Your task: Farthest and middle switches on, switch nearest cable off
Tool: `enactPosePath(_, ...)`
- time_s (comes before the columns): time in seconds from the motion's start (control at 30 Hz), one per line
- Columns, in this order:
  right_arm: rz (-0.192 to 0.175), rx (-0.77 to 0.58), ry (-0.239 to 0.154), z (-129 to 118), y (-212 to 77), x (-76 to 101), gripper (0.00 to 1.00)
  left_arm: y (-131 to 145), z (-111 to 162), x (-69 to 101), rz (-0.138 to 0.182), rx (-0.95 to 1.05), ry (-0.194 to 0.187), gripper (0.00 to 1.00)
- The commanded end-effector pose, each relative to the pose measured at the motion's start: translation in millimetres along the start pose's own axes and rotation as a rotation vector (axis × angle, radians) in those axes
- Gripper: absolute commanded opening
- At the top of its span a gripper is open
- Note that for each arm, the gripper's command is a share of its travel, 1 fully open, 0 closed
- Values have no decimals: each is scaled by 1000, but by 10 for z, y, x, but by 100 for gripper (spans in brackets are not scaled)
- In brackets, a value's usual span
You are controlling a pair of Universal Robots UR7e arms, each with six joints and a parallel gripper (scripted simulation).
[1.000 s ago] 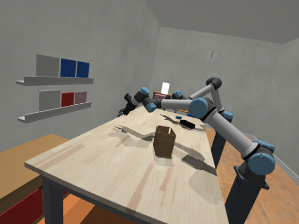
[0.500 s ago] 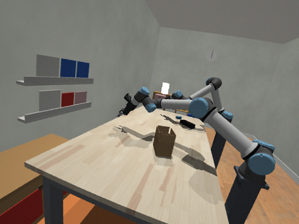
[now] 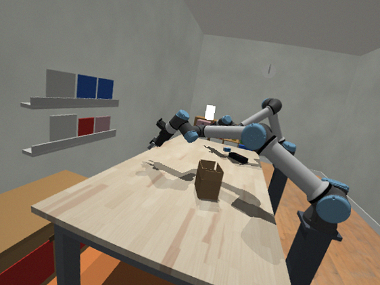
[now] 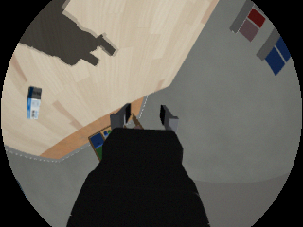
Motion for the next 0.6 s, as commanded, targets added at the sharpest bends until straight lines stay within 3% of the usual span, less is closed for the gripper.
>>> enactPosePath(0.0, -1, -2, 0, -6, 9, 5, 100, -151, 70, 68, 10, 40, 2, 100)
enactPosePath(0.27, -1, -2, 0, -6, 9, 5, 100, -463, 173, 174, 31, 118, 1, 100)
enactPosePath(0.57, -1, -2, 0, -6, 9, 5, 100, -1146, 353, 430, 78, 291, 2, 100)
Point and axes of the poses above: on each arm, the point where the finger pads meet when closed, its own x axis back along the fingers, its own y axis across the jaws, z = x × y, the point moved 1 cm from there along x, back along the fingers, and after that the axes turned 7 degrees about -x, right-handed, at the moved point
